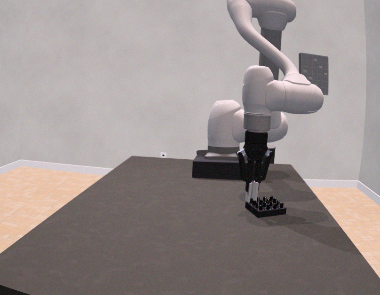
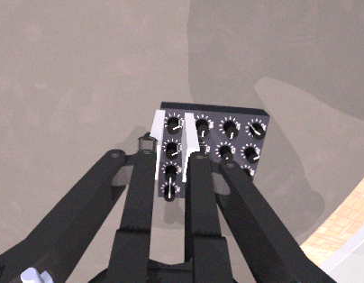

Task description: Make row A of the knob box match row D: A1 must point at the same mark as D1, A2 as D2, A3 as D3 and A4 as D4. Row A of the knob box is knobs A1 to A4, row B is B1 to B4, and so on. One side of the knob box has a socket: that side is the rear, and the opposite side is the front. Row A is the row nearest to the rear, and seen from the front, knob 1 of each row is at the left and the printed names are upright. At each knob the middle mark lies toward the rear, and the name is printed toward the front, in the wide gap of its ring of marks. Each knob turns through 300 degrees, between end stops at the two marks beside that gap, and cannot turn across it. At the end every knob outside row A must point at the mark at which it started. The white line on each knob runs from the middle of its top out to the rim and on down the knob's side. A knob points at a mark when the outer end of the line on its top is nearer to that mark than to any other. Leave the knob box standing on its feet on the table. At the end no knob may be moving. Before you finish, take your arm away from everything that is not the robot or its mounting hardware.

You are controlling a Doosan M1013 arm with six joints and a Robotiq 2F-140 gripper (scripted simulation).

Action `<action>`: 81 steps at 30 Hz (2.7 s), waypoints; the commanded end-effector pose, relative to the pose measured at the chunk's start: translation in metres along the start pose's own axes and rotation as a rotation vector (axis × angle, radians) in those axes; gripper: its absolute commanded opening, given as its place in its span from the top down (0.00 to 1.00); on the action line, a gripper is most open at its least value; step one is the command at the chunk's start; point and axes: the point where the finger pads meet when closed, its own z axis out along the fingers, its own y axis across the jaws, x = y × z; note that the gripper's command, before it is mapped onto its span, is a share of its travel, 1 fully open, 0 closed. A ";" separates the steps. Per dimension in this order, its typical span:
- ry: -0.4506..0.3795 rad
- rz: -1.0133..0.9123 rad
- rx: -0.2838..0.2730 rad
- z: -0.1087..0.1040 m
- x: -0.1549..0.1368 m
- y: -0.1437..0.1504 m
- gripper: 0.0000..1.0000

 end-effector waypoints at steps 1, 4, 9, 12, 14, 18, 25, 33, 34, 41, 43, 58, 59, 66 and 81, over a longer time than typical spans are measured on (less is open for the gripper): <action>0.000 0.000 0.000 0.000 0.000 0.000 0.88; 0.000 0.000 0.000 0.000 0.000 0.000 0.88; 0.000 0.000 0.000 0.000 0.000 0.000 0.95; 0.000 0.000 0.000 0.000 0.000 0.000 0.95; 0.000 0.000 0.000 0.000 0.000 0.000 0.95; 0.000 0.000 0.000 0.000 0.000 0.000 0.95; 0.000 0.000 0.000 0.000 0.000 0.000 0.95; 0.000 0.000 0.000 0.000 0.000 0.000 0.95; 0.000 0.000 0.000 0.000 0.000 0.000 0.95; 0.000 0.000 0.000 0.000 0.000 0.000 0.95; 0.000 -0.001 0.000 0.000 0.000 0.000 0.95; 0.000 -0.042 0.000 0.000 0.000 0.000 0.95; 0.000 -0.050 0.000 0.000 0.000 0.000 0.95; 0.000 -0.096 0.000 0.000 0.000 0.000 0.95; 0.000 -0.320 0.000 0.000 0.000 0.000 0.95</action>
